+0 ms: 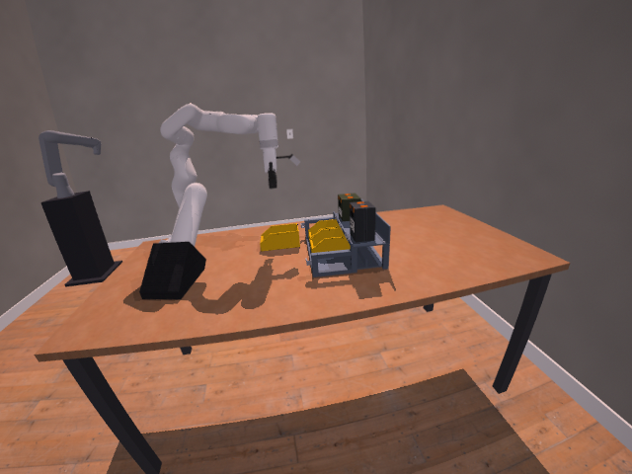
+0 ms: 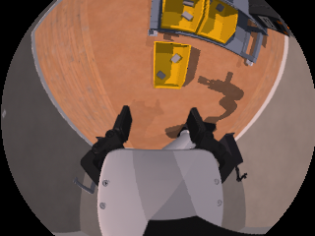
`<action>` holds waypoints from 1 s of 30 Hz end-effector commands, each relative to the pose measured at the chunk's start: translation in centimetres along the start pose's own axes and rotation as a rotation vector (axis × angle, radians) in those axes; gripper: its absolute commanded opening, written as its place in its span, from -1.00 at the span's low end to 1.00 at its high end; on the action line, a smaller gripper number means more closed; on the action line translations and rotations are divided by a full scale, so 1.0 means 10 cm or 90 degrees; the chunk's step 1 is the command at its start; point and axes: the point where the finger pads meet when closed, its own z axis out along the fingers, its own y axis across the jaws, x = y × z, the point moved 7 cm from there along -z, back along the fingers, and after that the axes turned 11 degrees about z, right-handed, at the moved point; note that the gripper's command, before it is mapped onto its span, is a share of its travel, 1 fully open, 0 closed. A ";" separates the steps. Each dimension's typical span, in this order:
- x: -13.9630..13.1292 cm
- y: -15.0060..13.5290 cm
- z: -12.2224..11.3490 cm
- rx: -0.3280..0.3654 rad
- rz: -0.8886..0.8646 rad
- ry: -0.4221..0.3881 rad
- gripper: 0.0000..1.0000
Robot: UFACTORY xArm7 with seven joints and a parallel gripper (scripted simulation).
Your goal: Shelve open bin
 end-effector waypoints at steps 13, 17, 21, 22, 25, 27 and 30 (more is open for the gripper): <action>-0.07 -0.34 -0.02 0.000 0.001 0.004 1.00; -0.07 -0.34 -0.02 0.000 0.001 0.004 1.00; -0.06 -0.28 -0.02 0.000 0.001 0.004 1.00; -0.06 -0.27 -0.02 0.000 0.000 0.004 1.00; -0.05 -0.25 -0.02 0.000 0.000 0.004 1.00; -0.05 -0.25 -0.02 0.000 0.000 0.004 1.00; -0.05 -0.25 -0.02 0.000 0.000 0.004 1.00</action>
